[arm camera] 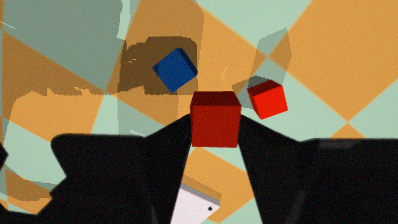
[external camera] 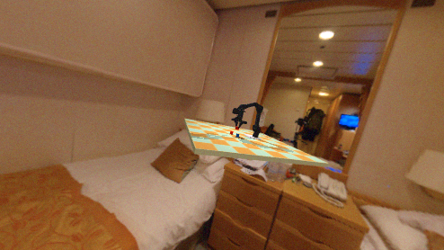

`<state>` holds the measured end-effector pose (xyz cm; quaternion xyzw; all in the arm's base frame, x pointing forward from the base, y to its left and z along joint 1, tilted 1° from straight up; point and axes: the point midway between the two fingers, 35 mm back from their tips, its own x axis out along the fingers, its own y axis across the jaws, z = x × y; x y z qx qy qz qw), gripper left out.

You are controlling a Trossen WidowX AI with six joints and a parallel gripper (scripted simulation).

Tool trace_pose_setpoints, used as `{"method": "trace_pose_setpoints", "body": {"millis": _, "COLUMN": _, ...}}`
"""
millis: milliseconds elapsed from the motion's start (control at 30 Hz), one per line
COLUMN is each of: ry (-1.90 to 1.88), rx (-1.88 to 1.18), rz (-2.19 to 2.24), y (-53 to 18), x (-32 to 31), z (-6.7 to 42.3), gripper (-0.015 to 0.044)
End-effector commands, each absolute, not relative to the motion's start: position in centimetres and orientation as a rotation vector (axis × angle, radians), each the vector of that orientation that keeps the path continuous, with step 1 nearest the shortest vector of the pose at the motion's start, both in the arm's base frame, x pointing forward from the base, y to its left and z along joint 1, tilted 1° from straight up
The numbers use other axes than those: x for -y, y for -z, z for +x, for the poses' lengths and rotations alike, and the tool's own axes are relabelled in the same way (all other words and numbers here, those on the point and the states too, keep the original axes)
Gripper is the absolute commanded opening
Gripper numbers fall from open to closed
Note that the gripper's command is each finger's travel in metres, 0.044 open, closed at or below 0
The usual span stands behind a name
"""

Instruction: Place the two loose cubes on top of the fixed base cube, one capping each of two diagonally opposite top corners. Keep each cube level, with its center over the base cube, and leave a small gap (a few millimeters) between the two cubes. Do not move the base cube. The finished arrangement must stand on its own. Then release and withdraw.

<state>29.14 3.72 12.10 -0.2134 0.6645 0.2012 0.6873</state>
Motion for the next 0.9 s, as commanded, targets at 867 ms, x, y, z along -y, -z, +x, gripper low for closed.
{"method": "trace_pose_setpoints", "body": {"millis": 867, "ry": -0.262, "rx": -1.523, "rz": -0.282, "y": -10.8, "x": -8.1, "z": 27.4, "gripper": 0.0105}}
